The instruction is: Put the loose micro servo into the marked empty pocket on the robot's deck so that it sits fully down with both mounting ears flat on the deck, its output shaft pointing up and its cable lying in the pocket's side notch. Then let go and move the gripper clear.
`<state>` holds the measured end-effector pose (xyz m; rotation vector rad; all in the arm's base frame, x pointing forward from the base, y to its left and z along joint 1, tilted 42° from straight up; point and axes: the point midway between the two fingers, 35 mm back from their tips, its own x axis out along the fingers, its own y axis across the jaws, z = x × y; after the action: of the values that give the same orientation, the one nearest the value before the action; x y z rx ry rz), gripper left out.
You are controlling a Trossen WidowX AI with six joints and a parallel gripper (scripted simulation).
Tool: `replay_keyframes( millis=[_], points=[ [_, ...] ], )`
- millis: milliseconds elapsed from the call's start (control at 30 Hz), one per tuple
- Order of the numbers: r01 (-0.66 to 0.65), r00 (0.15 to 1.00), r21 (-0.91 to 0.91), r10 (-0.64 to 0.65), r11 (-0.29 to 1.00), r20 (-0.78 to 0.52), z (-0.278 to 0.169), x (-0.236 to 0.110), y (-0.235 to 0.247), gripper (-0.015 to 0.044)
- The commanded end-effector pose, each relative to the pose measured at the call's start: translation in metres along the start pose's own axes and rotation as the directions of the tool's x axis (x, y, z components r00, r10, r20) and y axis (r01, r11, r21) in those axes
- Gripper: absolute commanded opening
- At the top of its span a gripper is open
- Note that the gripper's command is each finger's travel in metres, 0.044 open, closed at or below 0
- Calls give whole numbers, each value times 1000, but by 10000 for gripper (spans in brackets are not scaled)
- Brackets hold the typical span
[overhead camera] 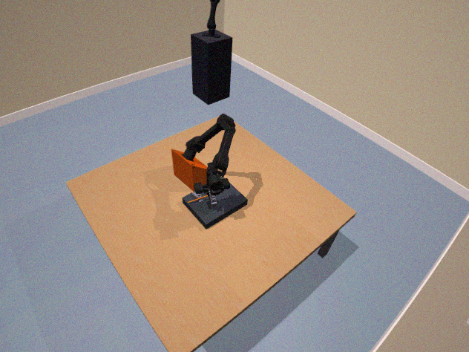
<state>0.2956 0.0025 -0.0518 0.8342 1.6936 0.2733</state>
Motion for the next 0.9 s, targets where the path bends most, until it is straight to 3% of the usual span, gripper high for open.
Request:
replay_keyframes(
  millis=[0,467,667,867],
  points=[
    [-4,1000,0,4,1000,3,-10,-1,24,0],
    [-8,1000,0,8,1000,1,-45,-1,106,0],
    [-9,1000,-16,9,1000,1,-47,-1,110,0],
    [-8,1000,-175,9,985,1,-47,-1,110,0]
  ],
)
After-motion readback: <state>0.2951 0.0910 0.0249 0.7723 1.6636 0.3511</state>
